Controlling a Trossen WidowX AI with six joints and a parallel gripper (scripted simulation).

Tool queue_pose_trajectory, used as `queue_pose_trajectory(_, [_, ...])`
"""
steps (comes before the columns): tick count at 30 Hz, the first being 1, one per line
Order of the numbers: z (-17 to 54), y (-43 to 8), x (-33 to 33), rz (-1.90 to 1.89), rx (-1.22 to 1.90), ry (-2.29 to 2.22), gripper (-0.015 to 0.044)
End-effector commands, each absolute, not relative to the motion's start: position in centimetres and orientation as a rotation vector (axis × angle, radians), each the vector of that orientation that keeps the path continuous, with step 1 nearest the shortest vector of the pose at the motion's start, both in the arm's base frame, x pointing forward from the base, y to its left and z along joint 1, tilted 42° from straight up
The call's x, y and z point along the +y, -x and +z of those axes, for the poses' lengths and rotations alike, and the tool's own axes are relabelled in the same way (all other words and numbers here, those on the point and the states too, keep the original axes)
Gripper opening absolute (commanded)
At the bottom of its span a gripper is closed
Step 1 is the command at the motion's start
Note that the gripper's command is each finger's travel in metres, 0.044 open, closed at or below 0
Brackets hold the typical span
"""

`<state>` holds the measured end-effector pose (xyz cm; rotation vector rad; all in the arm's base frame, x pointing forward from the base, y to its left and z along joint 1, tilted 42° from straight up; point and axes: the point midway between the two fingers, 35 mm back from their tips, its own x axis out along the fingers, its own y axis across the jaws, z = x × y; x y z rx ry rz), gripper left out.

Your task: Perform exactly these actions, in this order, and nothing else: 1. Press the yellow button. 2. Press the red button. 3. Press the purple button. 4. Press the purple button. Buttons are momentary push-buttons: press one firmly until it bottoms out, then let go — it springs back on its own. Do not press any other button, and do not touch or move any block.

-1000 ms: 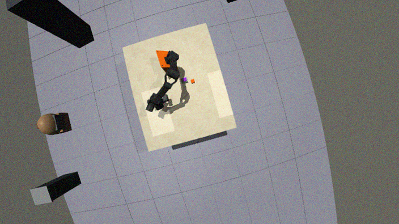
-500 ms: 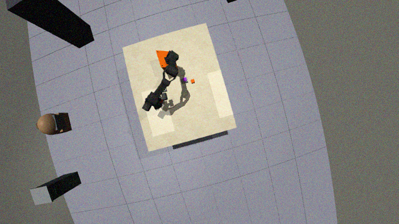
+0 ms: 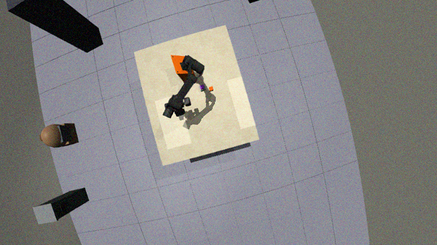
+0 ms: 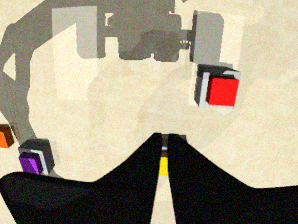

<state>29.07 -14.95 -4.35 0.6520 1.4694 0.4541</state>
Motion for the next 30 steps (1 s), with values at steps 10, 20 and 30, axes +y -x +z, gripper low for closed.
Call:
queue_pose_trajectory(10, [5.8,-23.6,-2.9,0.458,1.467,-0.663,0.0020])
queue_pose_trajectory(20, [7.5,-18.5,2.5,0.474,1.469,-0.674,0.0020])
queue_pose_trajectory(30, [3.0,-18.9,6.7,0.477,1.467,-0.676,0.0020])
